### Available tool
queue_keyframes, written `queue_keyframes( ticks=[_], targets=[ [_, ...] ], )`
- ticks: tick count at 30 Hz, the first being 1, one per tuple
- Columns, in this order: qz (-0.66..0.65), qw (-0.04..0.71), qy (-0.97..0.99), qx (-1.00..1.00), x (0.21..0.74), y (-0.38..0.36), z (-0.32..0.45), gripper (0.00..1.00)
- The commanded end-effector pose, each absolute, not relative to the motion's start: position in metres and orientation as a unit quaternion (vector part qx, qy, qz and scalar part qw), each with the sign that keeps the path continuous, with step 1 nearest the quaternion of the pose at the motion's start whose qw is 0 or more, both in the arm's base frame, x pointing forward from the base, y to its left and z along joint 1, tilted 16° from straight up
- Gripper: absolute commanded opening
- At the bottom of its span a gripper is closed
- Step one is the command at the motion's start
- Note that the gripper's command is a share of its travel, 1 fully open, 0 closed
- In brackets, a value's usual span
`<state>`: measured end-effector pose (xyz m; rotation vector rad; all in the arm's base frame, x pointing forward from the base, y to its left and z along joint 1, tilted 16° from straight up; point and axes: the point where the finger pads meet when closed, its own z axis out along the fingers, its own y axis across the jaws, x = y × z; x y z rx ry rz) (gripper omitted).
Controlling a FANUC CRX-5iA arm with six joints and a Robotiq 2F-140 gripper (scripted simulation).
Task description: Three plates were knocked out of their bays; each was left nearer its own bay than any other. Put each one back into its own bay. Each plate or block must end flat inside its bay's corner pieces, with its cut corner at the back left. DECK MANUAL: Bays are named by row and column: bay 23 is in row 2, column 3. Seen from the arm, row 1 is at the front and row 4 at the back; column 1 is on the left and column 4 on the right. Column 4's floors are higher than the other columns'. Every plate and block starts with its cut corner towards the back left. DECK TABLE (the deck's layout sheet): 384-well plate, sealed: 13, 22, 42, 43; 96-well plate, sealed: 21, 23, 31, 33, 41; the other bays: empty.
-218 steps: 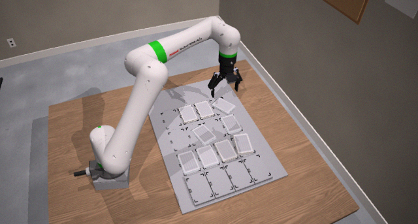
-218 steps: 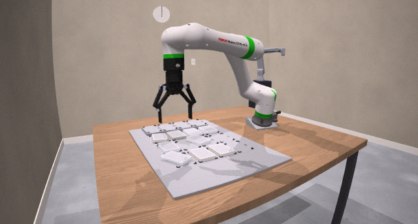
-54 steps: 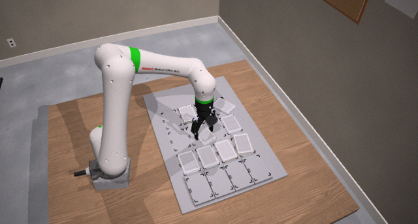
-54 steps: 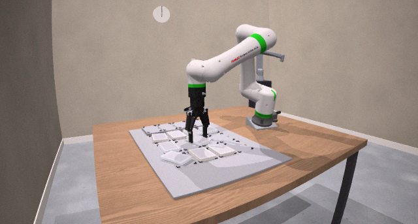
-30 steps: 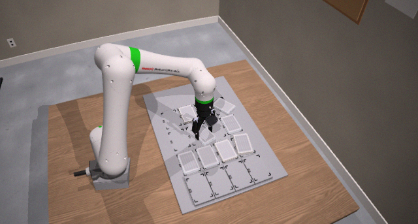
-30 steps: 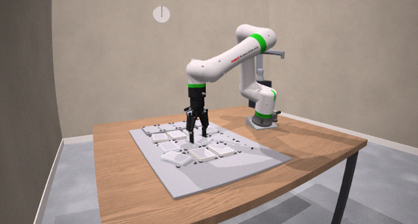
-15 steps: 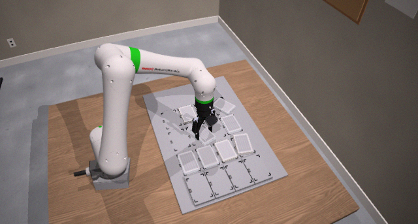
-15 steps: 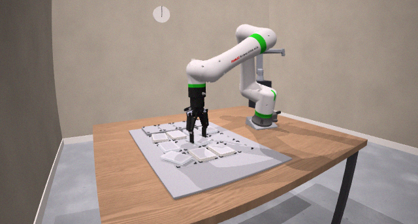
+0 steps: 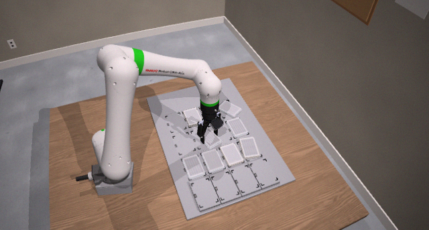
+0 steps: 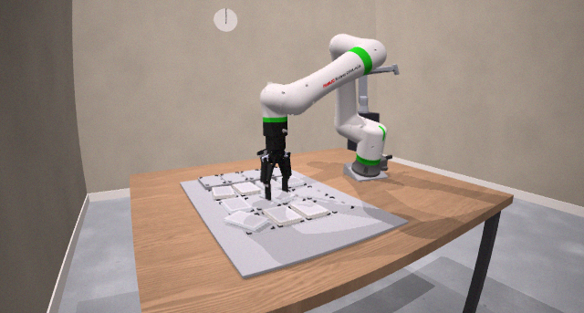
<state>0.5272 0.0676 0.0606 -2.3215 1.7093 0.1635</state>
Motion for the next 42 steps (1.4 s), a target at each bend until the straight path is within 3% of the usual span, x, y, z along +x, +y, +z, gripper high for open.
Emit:
queue_keyframes(
  ticks=[1,42],
  targets=[
    [0.055,0.127,0.587,-0.798,0.5278,0.0673,0.0615,0.60],
    [0.055,0.127,0.587,-0.798,0.5277,0.0672,0.0621,0.58]
  ],
)
